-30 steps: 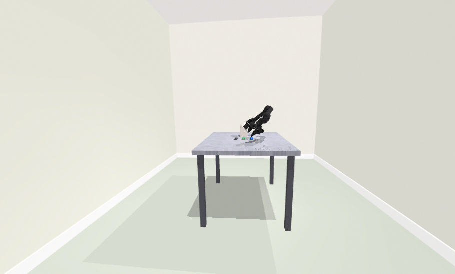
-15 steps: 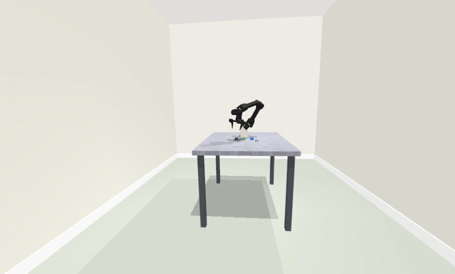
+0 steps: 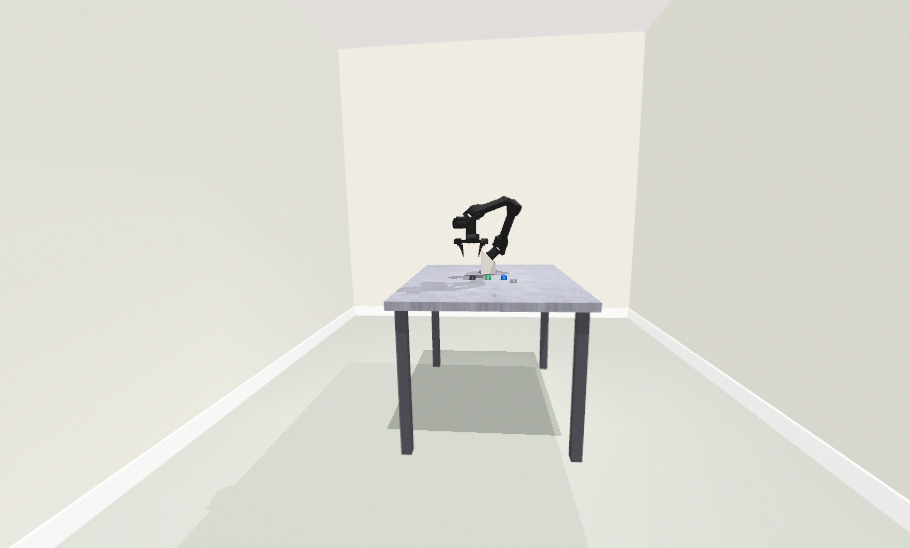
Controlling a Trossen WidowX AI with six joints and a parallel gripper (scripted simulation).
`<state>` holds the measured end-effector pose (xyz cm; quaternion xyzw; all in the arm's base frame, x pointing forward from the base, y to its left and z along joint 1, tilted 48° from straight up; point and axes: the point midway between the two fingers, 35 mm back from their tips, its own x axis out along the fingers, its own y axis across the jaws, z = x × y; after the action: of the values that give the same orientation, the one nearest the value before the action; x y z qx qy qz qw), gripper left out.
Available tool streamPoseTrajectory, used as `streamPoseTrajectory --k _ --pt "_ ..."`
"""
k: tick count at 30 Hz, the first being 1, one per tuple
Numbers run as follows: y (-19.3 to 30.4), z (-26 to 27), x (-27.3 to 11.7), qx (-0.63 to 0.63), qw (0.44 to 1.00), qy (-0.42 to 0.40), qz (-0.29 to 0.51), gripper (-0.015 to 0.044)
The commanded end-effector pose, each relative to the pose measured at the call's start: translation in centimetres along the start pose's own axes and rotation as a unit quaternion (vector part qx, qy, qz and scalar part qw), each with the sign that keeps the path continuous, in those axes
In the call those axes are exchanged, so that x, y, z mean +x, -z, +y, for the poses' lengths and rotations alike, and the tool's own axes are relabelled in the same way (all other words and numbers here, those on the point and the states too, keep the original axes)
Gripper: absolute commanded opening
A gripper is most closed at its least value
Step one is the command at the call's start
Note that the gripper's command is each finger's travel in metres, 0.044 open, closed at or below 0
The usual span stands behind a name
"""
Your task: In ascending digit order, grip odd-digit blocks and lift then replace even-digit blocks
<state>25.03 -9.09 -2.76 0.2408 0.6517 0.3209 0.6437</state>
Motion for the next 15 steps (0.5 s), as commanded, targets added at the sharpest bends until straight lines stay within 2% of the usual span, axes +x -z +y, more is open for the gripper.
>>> streamPoseTrajectory --k 1,12,15 --pt "0.2 0.1 0.1 0.002 1.0 -0.005 -0.001 0.04" --pt "0.2 0.1 0.1 0.002 1.0 -0.005 -0.001 0.04" --pt "0.1 2.2 0.0 0.002 1.0 -0.006 -0.001 0.04"
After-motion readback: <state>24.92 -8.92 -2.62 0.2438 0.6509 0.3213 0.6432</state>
